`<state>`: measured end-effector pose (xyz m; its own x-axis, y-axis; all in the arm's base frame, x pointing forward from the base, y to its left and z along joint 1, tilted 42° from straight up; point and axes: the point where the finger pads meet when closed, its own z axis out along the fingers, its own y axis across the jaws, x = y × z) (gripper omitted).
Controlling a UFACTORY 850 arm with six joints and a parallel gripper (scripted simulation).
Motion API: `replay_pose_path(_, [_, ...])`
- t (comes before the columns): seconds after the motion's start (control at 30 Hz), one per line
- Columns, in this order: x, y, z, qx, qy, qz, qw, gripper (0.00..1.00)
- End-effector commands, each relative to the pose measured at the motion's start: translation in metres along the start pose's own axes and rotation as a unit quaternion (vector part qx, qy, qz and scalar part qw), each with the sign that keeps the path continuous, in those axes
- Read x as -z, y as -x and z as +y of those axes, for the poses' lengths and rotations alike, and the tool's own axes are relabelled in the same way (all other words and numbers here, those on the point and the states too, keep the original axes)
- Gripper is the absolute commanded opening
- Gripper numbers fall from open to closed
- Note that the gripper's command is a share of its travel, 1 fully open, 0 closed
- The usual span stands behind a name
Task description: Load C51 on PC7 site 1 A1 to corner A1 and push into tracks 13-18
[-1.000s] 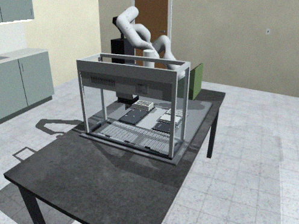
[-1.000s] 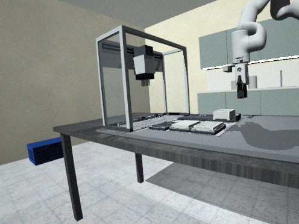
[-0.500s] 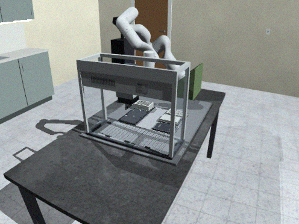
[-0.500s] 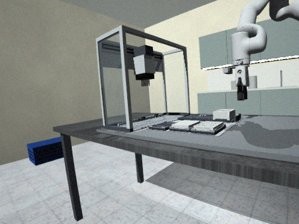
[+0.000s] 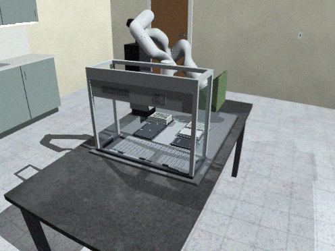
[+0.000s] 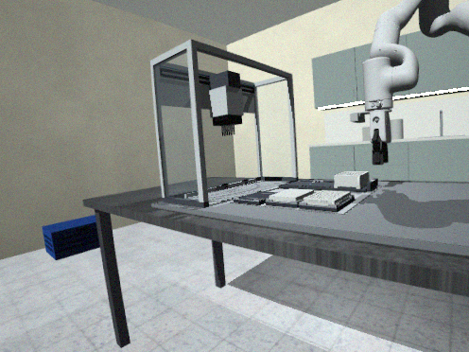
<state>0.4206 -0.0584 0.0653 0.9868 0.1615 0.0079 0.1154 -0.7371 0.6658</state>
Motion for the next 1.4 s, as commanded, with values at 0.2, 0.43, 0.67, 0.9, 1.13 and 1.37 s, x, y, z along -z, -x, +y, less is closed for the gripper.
replay_pose_path(0.2, [-0.019,-0.001,0.000,0.000,0.000,0.001,1.000,0.82])
replay_pose_path(0.43, [-0.027,-0.001,0.000,0.000,0.000,0.001,1.000,0.82])
replay_pose_path(0.67, [-0.039,-0.001,0.000,0.000,0.000,0.001,1.000,0.82])
replay_pose_path(0.9, [-0.047,-0.001,0.000,0.000,0.000,0.001,1.000,0.82])
replay_pose_path(1.13, [-0.056,-0.001,0.000,0.000,0.000,0.001,1.000,0.82])
replay_pose_path(1.37, [-0.056,-0.001,0.000,0.000,0.000,0.001,1.000,0.82])
